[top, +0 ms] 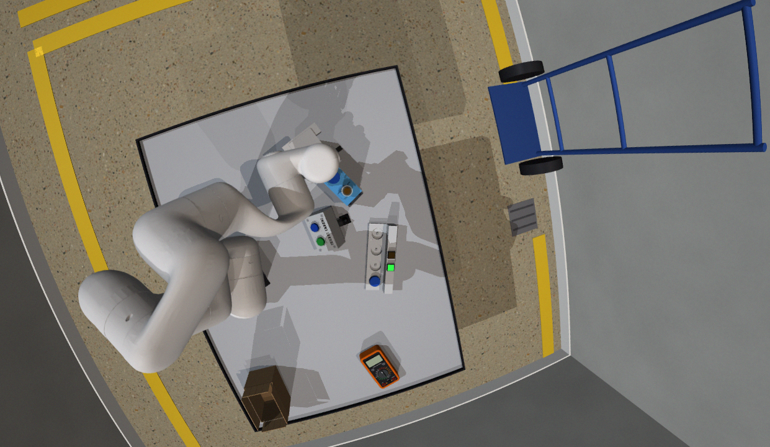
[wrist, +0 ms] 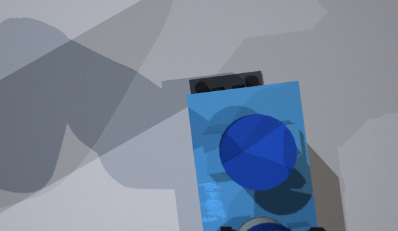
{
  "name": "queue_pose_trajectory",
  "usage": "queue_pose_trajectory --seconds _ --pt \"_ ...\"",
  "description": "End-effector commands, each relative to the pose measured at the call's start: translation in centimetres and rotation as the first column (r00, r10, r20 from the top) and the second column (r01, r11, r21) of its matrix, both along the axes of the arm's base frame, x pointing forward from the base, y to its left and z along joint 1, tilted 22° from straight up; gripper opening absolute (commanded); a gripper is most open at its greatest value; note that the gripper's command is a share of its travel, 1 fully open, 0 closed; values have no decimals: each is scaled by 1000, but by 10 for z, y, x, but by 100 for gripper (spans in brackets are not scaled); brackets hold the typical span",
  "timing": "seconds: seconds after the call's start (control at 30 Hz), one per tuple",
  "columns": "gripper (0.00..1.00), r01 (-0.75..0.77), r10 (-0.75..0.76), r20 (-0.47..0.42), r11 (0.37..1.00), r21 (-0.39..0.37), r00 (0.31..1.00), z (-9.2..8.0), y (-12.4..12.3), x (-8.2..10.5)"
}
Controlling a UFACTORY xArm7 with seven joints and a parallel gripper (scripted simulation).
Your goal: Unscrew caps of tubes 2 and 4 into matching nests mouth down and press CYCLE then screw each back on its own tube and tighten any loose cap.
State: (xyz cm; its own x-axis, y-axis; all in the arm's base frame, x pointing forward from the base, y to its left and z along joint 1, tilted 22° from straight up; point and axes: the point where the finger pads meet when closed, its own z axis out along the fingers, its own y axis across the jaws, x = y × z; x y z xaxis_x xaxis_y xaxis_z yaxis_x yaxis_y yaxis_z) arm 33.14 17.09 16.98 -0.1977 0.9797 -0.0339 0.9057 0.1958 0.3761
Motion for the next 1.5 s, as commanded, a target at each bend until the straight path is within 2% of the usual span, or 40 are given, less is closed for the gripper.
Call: queue_pose_trajectory --seconds 0.0,0.07,0.3,0.33,0.73,0.9,1.03,1.2,1.27,1.47 --pt "0 204 -203 -15 977 68 979 0 1 0" --pt "0 251 -250 -21 964 87 968 0 1 0" --pt "0 251 -250 -21 964 87 968 0 1 0" --pt "46 251 -250 -21 964 87 968 0 1 0" --pt "46 251 -250 -21 964 87 968 0 1 0" --pt "46 68 -68 -3 998 14 998 1 1 0" --pt "46 -80 80 2 996 -46 997 1 1 0" --pt "46 -261 262 -5 958 -121 965 1 1 0" --pt "46 -261 262 -5 958 -121 965 1 1 0" --pt "46 -451 455 -29 869 -201 890 1 0 0"
